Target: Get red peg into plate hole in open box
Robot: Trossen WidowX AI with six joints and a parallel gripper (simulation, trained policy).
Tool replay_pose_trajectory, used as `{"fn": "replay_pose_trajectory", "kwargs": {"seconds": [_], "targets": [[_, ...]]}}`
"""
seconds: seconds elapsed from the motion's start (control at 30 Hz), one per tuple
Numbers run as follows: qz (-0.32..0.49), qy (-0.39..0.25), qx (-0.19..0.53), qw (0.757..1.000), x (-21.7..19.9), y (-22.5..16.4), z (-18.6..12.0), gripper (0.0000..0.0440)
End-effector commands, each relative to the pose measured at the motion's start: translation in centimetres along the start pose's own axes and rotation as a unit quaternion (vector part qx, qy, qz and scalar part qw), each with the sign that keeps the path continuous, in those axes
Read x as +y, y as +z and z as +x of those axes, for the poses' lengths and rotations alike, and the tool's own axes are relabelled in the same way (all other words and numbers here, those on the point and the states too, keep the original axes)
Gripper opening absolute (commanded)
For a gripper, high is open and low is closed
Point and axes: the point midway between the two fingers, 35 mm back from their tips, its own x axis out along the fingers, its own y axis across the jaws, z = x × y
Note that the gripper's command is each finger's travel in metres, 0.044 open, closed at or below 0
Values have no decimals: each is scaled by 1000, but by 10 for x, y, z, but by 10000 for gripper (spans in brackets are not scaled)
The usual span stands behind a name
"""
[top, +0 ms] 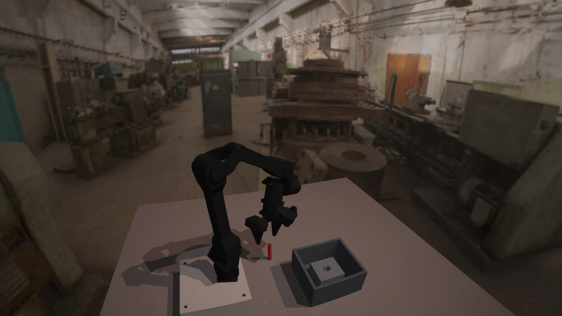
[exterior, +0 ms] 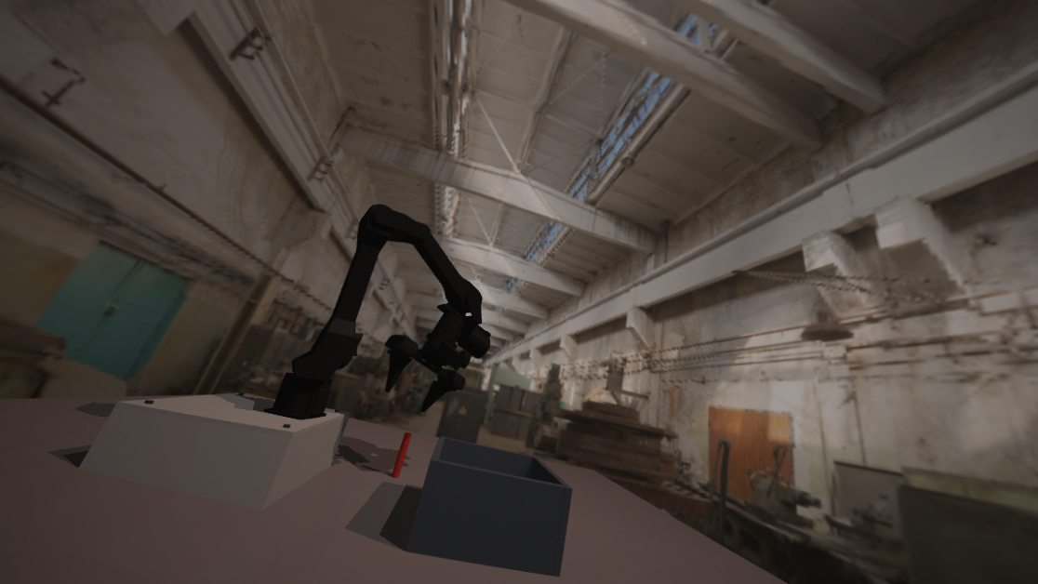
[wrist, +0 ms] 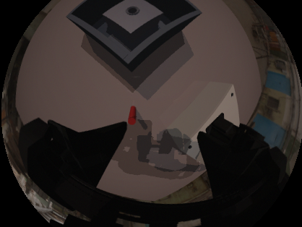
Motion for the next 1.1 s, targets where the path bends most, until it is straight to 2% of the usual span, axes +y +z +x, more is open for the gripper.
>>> {"fn": "replay_pose_trajectory", "kwargs": {"seconds": [0.0,0.73,0.83,1.07], "targets": [[-4,-3,3,1000,6,-6,10,440],[-27,57,0,998,55,-13,88,437],[-30,58,2,998,57,-14,97,390],[-29,46,8,998,58,-15,116,207]]}}
